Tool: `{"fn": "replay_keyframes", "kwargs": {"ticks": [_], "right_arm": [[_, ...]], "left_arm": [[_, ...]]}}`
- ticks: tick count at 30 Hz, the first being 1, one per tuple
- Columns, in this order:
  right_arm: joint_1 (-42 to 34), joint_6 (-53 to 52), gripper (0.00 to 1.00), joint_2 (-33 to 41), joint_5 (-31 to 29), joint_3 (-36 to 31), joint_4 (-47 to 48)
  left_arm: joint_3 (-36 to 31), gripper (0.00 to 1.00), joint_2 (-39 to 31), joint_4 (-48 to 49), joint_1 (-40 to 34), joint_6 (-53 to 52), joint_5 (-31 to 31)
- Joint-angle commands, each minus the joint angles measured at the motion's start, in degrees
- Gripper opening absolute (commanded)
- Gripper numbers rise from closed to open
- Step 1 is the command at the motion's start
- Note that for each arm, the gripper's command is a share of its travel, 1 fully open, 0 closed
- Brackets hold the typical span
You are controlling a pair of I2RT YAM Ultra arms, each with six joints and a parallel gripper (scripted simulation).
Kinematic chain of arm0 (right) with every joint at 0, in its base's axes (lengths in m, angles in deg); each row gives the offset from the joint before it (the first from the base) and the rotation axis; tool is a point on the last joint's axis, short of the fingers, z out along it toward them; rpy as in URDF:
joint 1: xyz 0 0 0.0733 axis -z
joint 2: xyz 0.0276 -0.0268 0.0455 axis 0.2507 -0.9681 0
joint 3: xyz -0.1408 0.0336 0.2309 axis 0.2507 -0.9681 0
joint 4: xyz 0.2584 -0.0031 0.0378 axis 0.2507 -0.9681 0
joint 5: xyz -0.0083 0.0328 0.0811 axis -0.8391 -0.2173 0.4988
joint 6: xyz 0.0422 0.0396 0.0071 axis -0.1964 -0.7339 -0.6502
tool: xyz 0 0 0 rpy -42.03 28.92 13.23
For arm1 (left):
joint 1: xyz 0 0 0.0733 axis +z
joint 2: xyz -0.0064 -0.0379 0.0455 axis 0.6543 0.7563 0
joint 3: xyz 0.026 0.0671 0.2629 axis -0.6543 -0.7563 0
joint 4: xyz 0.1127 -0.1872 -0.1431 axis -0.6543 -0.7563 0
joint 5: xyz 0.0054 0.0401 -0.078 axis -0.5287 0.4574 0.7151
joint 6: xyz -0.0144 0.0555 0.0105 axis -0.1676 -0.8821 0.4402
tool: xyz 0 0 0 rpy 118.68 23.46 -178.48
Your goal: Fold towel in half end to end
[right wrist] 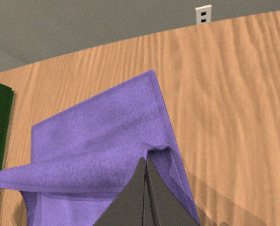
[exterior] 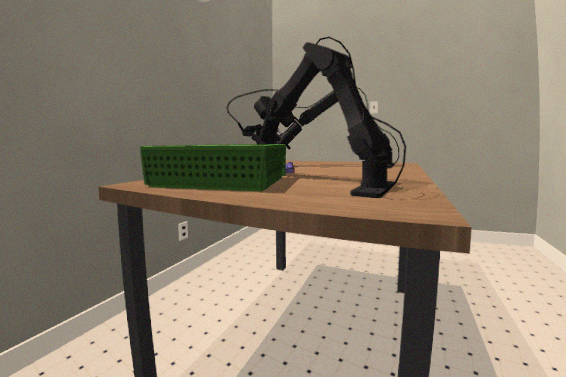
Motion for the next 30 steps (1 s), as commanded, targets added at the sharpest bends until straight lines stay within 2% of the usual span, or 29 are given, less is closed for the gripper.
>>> {"fn": "replay_keyframes", "kwargs": {"ticks": [1,6,7,18,19,24,25,30], "right_arm": [[1.5,1.3,0.0,-1.4,1.1,3.8,-0.7],[1.4,1.4,0.0,0.6,0.7,4.1,-0.6],[1.6,1.9,0.0,-2.6,1.0,5.2,-0.5],[2.0,-0.1,0.0,-5.4,-0.1,8.3,1.2],[2.0,-0.4,0.0,-7.3,-0.8,10.7,-0.6],[1.9,0.0,0.0,-5.4,-0.9,11.2,-0.4],[2.1,-0.6,0.0,-9.0,-1.0,12.4,0.8],[2.3,1.0,0.0,-10.7,-0.6,14.0,0.8]], "left_arm": [[3.3,0.0,2.0,-2.1,-0.6,1.0,-2.7],[3.7,0.0,0.8,-2.5,-0.2,1.0,-2.7],[4.7,0.0,3.3,-2.6,-1.0,1.6,-4.1],[9.1,0.0,6.5,-4.1,1.0,-0.1,-3.0],[12.0,0.0,8.5,-5.6,1.6,-1.2,-1.7],[12.7,0.0,7.7,-6.3,1.2,-1.3,-2.2],[13.5,0.0,10.2,-5.7,1.8,-1.7,-2.8],[15.5,0.0,12.0,-7.3,1.6,-1.2,-3.9]]}}
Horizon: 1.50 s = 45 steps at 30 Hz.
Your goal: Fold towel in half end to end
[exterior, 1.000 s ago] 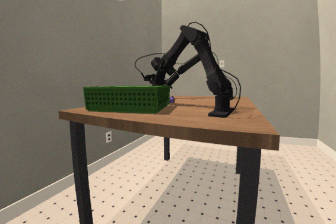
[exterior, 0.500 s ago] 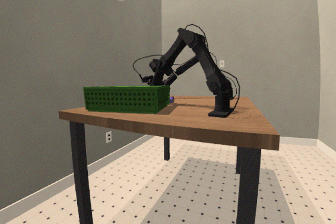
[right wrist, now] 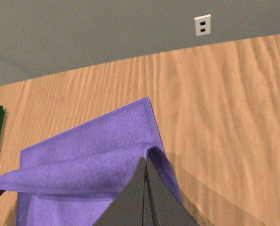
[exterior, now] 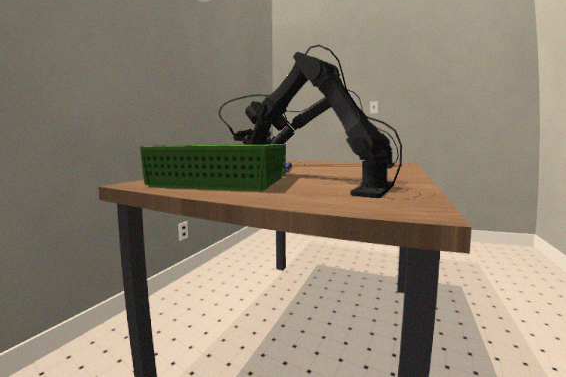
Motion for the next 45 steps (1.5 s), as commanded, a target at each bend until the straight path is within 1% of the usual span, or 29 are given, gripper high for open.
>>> {"fn": "replay_keyframes", "kwargs": {"ticks": [1,2,3,5,6,8,9,12,13,16,17,20,21,25,26,27,30,31,32,34,35,38,39,44,45], "right_arm": [[1.1,1.0,0.0,-1.1,-0.7,2.4,0.8],[1.1,1.0,0.0,-1.2,-0.7,2.5,0.5],[1.0,0.9,0.0,-2.7,-0.7,4.9,-1.8],[1.0,0.9,0.0,-2.8,-0.7,5.2,-2.1],[1.0,0.9,0.0,-1.2,-0.8,5.3,-2.2],[1.0,0.9,0.0,-1.2,-0.8,5.3,-2.2],[1.1,1.1,0.0,-4.5,1.0,6.9,-2.0],[1.1,1.1,0.0,-4.6,0.6,7.3,-1.5],[1.1,1.6,0.0,-8.7,1.3,13.3,-3.8],[1.1,1.7,0.0,-9.9,1.0,15.6,-5.5],[-0.7,-0.1,0.04,-12.5,-0.2,20.0,-6.9],[-0.7,0.3,0.04,-13.5,-0.1,22.4,-8.9],[-3.9,-2.3,0.3,-11.1,-2.2,21.2,-7.7],[-3.9,-2.3,0.3,-11.1,-2.3,21.6,-8.0],[-4.0,-2.4,0.3,-11.2,-2.4,22.0,-8.3],[-5.6,-3.0,0.6,-14.6,-3.6,24.3,-9.0],[-5.6,-3.0,0.6,-15.3,-3.6,25.8,-9.9],[-4.5,-3.0,0.83,-15.2,-3.6,26.0,-10.2],[-4.5,-3.0,0.83,-13.9,-3.6,26.2,-10.3],[-4.5,-2.8,0.83,-13.6,-3.7,26.3,-10.4],[-4.5,-2.7,0.84,-13.1,-3.7,27.0,-11.4],[-4.5,-2.7,0.84,-13.2,-3.7,27.2,-11.6],[-5.0,-2.2,0.84,-12.5,-3.6,29.7,-14.9],[-5.2,-2.2,0.84,-12.8,-3.6,30.6,-15.7],[-5.1,-2.7,0.84,-11.9,-3.6,32.3,-17.7]], "left_arm": [[2.3,0.0,1.7,-2.2,0.5,-0.6,-1.4],[2.4,0.0,1.8,-2.2,0.5,-0.6,-1.4],[3.8,0.0,3.3,-3.3,1.0,-1.1,-1.7],[4.1,0.0,3.4,-3.5,1.0,-1.1,-1.8],[4.2,0.0,3.5,-3.5,1.0,-1.1,-1.8],[4.2,0.0,3.5,-3.5,1.0,-1.1,-1.8],[5.2,0.0,4.4,-3.8,1.1,0.6,-3.0],[5.5,0.0,3.9,-4.0,1.0,0.6,-3.0],[9.4,0.0,7.0,-5.3,2.6,-0.5,-2.3],[10.4,0.0,7.5,-6.0,2.5,-0.5,-2.3],[13.4,0.19,9.4,-6.9,3.6,-1.2,-0.6],[14.4,0.19,10.0,-7.7,3.6,-1.3,-0.7],[17.4,0.7,11.7,-8.7,4.5,-1.9,-0.1],[18.2,0.7,12.1,-9.3,4.5,-2.0,-0.1],[18.6,0.7,12.2,-9.7,3.4,-2.0,-0.1],[21.8,0.78,14.2,-10.7,5.3,-2.6,0.4],[21.8,0.78,13.6,-11.1,4.8,-2.3,0.0],[22.8,0.78,14.6,-11.6,5.3,-2.7,0.5],[22.8,0.78,14.6,-11.7,5.3,-2.7,0.5],[23.0,0.78,14.2,-11.8,5.1,-2.7,0.5],[23.7,0.78,12.2,-12.9,5.0,-2.7,0.4],[23.9,0.78,12.2,-13.1,5.0,-2.7,0.4],[25.5,0.78,11.2,-15.5,4.7,-2.5,-0.3],[25.9,0.78,11.3,-16.0,4.7,-2.5,-0.3],[28.3,0.78,10.5,-19.0,5.0,-2.7,0.3]]}}
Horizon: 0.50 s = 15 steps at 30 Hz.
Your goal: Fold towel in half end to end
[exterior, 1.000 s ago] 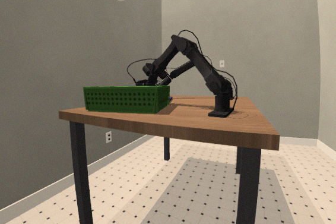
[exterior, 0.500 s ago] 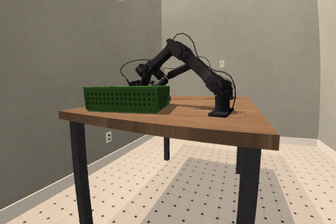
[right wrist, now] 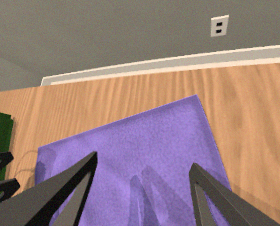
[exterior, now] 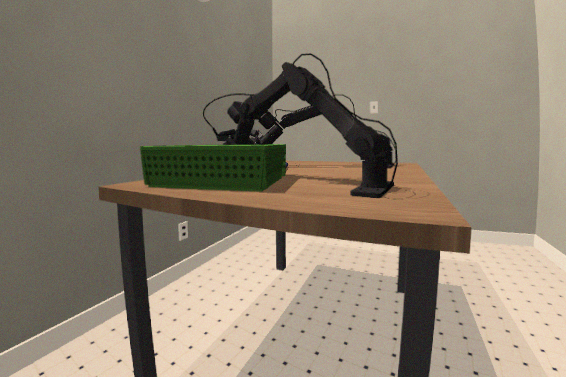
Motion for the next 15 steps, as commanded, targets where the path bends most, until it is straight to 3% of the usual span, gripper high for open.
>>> {"fn": "replay_keyframes", "kwargs": {"ticks": [1,15], "right_arm": [[0.0,0.0,0.84,3.0,-0.7,3.6,-3.4],[-0.6,-0.6,0.84,2.6,-1.0,6.8,-6.4]], "left_arm": [[3.6,0.78,-2.7,-4.2,0.3,-0.9,0.5],[5.8,0.78,-1.3,-7.3,0.1,-1.1,0.7]]}}
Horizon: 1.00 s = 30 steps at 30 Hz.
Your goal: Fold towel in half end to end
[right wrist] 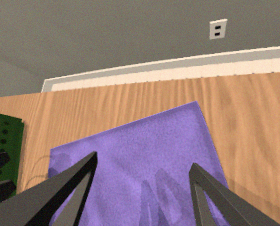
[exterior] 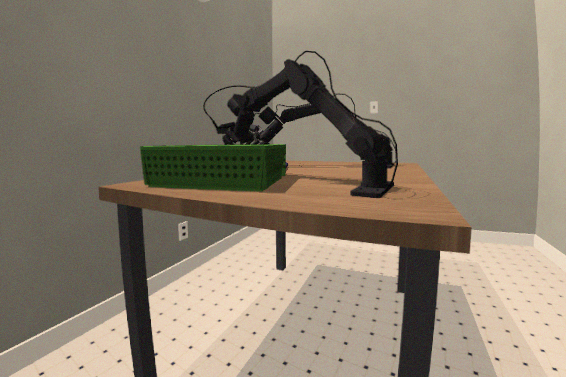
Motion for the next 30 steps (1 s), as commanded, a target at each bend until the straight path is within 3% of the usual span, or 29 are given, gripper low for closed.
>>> {"fn": "replay_keyframes", "kwargs": {"ticks": [1,30], "right_arm": [[-0.5,-0.1,0.84,2.3,-0.7,1.8,-0.9],[-0.5,0.4,0.84,2.4,-0.6,1.5,-0.5]], "left_arm": [[0.4,0.78,-0.5,-1.3,0.1,-0.8,0.5],[-0.3,0.78,-0.8,-0.3,0.1,-0.5,0.2]]}}
